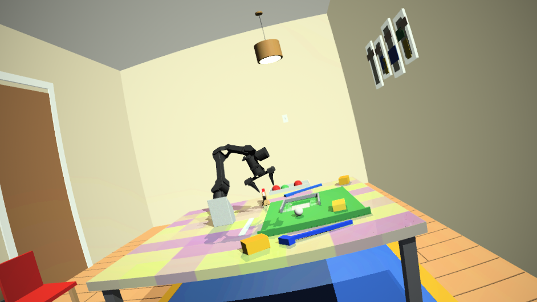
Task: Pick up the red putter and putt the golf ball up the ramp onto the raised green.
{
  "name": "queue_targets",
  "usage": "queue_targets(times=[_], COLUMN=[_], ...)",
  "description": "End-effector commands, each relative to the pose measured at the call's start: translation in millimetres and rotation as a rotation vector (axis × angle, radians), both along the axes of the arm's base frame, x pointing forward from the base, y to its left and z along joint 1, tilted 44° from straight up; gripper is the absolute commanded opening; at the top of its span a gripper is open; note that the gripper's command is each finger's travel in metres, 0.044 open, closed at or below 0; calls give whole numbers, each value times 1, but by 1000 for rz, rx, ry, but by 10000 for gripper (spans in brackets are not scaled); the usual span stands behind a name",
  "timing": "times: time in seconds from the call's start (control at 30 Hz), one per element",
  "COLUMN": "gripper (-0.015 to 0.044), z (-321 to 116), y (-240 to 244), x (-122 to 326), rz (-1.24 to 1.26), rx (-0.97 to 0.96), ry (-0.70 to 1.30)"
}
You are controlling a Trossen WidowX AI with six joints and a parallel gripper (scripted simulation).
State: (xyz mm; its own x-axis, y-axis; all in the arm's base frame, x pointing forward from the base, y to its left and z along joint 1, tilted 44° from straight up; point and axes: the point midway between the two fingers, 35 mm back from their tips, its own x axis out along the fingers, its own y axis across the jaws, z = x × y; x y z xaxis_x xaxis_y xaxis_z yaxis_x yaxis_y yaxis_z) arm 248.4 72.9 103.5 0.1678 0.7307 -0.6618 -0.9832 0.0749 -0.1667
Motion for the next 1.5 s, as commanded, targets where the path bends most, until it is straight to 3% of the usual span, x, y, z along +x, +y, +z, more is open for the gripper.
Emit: queue_targets(times=[0.0,0.13,0.33,1.47], gripper=[440,440,440,440], z=[30,54,58,14], y=[52,91,96,141], x=[-21,-45,-47,-52], rz=[187,339,357,357], rx=[100,181,190,193], ry=[12,45,49,48])
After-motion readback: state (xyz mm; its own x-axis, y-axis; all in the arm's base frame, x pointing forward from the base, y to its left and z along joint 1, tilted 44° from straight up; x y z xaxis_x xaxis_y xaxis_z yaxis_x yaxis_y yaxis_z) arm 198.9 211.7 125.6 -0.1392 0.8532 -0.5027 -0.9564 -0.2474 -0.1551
